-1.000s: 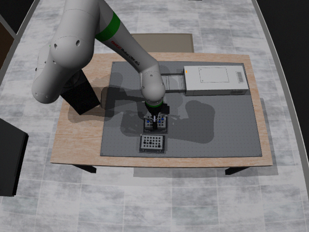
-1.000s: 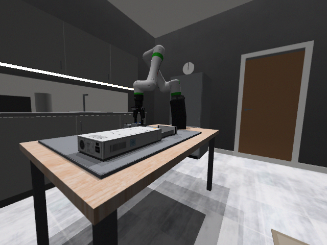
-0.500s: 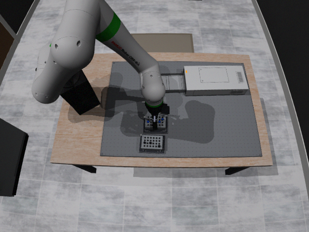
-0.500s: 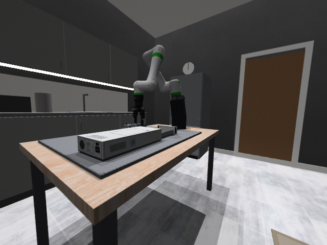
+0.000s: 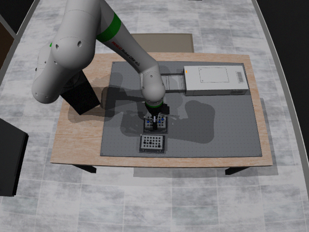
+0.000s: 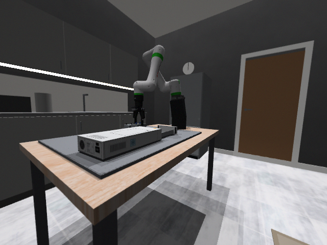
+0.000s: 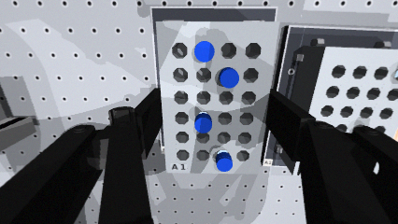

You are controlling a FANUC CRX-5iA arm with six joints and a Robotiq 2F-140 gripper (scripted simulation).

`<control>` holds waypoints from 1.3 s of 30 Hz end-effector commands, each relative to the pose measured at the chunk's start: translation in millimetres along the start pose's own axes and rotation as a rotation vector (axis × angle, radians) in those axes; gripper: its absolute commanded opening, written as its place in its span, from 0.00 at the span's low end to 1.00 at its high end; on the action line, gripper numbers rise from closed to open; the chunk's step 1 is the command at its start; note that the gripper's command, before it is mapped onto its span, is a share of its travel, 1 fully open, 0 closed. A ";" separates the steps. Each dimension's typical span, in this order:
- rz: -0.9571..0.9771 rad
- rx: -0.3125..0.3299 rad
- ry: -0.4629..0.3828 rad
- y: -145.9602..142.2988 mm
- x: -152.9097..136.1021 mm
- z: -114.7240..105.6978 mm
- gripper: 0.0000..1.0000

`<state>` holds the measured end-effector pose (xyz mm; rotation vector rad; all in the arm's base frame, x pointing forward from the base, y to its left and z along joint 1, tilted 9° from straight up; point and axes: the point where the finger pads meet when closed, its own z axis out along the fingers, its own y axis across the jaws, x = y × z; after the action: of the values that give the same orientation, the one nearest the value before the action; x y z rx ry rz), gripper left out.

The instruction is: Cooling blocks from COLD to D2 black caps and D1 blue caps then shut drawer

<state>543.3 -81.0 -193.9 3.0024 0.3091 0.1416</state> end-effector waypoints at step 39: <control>0.000 0.000 0.002 0.2 0.9 5.0 0.10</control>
<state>543.9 -81.6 -199.3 3.0024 0.3091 0.1416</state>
